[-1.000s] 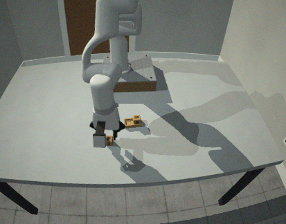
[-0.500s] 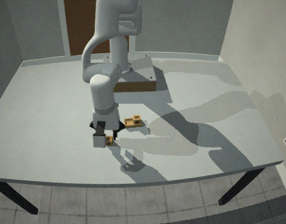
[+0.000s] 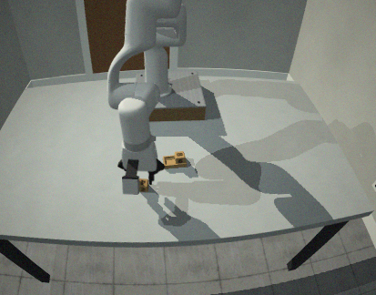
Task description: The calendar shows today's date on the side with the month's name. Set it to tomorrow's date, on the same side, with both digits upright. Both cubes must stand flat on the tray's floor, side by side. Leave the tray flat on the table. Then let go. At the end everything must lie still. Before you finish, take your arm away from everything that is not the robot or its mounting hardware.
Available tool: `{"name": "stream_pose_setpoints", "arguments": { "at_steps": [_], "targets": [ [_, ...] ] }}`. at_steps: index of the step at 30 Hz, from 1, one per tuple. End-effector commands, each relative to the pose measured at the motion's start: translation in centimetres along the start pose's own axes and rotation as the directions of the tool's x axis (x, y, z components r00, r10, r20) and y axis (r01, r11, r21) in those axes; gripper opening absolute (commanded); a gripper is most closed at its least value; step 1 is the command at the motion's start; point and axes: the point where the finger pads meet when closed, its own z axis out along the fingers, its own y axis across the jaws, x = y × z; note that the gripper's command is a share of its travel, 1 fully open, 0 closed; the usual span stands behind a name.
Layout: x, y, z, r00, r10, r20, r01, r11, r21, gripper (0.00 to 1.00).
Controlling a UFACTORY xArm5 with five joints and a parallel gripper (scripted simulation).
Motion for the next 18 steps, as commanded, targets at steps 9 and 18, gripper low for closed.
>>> {"name": "stream_pose_setpoints", "arguments": {
  "at_steps": [9,18],
  "targets": [
    [0.1,-0.1,-0.8,1.0,0.0,-0.004,0.0,1.0,0.0,0.49],
    [0.1,-0.1,-3.8,1.0,0.0,-0.004,0.0,1.0,0.0,0.49]
  ]
}}
